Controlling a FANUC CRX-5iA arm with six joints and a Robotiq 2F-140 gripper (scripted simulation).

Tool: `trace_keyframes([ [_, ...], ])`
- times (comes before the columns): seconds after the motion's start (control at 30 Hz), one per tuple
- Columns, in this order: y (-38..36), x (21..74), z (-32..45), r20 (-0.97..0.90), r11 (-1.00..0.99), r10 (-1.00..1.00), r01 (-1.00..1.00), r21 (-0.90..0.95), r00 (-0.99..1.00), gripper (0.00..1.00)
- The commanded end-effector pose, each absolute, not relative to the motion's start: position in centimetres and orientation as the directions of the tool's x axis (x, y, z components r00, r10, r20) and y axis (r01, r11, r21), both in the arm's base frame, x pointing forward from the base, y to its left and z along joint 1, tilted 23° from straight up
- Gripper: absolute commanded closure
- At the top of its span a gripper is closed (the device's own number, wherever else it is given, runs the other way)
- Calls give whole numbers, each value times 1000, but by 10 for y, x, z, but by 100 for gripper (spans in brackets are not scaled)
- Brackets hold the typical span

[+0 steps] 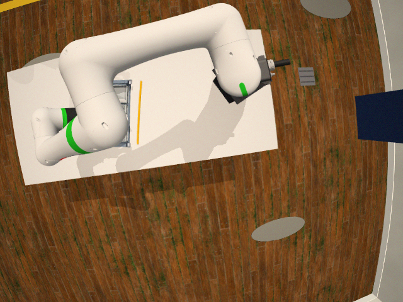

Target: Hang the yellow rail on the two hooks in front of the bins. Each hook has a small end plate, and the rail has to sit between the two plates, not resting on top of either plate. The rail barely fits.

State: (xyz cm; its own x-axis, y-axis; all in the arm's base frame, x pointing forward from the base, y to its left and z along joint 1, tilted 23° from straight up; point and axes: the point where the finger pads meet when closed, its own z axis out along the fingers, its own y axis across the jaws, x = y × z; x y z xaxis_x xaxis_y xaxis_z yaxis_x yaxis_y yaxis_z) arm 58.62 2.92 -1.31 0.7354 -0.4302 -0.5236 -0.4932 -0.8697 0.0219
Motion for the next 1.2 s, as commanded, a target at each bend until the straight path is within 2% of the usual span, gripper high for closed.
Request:
trace_keyframes([
  [0.0, 29, 586, -13, -523, -870, -430, -493, 22, 736, 0],
  [0.53, 29, 586, -13, -523, -870, -430, -493, 22, 736, 0],
  [0.7, 27, 580, 67, -404, -923, -344, -383, -17, 847, 0],
  [1.1, 27, 580, 67, -404, -923, -344, -383, -17, 847, 0],
  [1.17, 26, 574, 98, -354, -942, -305, -336, -27, 884, 0],
])
